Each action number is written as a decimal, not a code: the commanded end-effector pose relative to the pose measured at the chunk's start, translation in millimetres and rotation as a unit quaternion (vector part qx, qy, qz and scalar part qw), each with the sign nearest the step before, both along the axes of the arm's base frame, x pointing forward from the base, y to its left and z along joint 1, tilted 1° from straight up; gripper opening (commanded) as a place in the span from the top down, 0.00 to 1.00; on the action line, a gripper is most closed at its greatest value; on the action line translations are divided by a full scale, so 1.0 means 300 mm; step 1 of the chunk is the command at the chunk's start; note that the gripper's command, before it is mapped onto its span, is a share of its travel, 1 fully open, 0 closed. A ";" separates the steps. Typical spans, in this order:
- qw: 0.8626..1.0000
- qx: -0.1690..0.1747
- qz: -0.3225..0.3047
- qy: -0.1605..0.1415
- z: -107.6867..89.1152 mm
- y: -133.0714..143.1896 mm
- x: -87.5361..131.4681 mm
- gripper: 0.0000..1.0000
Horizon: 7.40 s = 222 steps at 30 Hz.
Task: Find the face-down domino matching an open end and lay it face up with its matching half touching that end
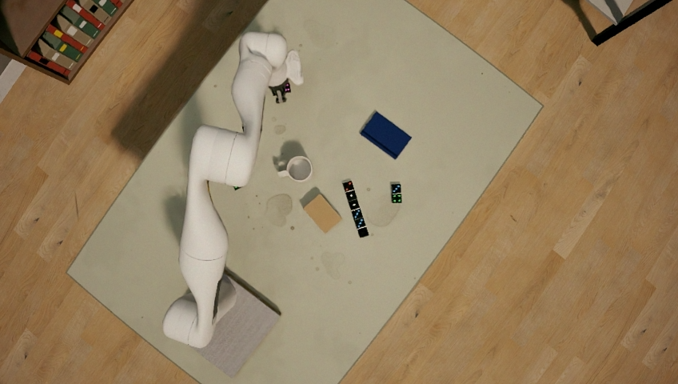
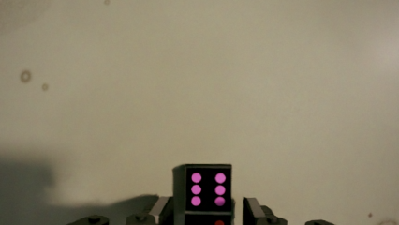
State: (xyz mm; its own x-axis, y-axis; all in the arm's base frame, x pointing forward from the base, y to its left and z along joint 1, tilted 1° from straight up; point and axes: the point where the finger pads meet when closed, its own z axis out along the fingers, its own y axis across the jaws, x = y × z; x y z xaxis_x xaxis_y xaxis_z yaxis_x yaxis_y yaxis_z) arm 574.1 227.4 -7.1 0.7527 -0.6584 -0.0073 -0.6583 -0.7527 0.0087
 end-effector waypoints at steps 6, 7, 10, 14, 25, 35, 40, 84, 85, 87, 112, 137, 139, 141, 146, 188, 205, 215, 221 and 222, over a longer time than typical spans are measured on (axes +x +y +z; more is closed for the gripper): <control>1.000 0.000 0.000 -0.001 -0.015 0.001 0.003 0.51; 1.000 0.000 0.000 -0.001 -0.018 0.001 0.002 0.51; 1.000 0.000 0.000 -0.001 -0.027 0.001 0.002 0.51; 1.000 0.000 0.000 -0.001 -0.033 0.001 0.002 0.51; 1.000 0.000 0.000 -0.001 -0.034 0.001 0.002 0.51; 1.000 0.000 0.000 -0.001 -0.034 0.001 0.002 0.69; 1.000 0.000 0.000 -0.001 -0.034 0.001 0.002 0.69; 1.000 0.000 0.000 -0.001 0.330 0.001 0.006 0.69; 1.000 0.000 0.000 -0.001 0.333 0.001 0.006 0.69; 1.000 0.000 0.000 -0.001 0.333 0.001 0.006 0.69; 0.997 0.001 0.072 0.003 0.325 -0.100 0.002 0.69; 0.926 0.009 0.376 0.012 0.313 -0.493 -0.063 0.69; 0.926 0.009 0.376 0.012 0.313 -0.493 -0.063 0.69; 0.913 0.010 0.407 0.012 0.313 -0.532 -0.074 0.69; 0.875 0.012 0.483 0.010 0.315 -0.623 -0.104 0.69; 0.666 0.008 0.746 0.000 0.336 -0.943 -0.257 0.69; 0.666 0.008 0.746 0.000 0.333 -0.943 -0.257 0.69; 0.666 0.008 0.746 0.000 0.246 -0.943 -0.257 0.69; 0.666 0.008 0.746 0.000 0.116 -0.943 -0.258 0.69; 0.666 0.008 0.746 0.000 0.094 -0.943 -0.259 0.69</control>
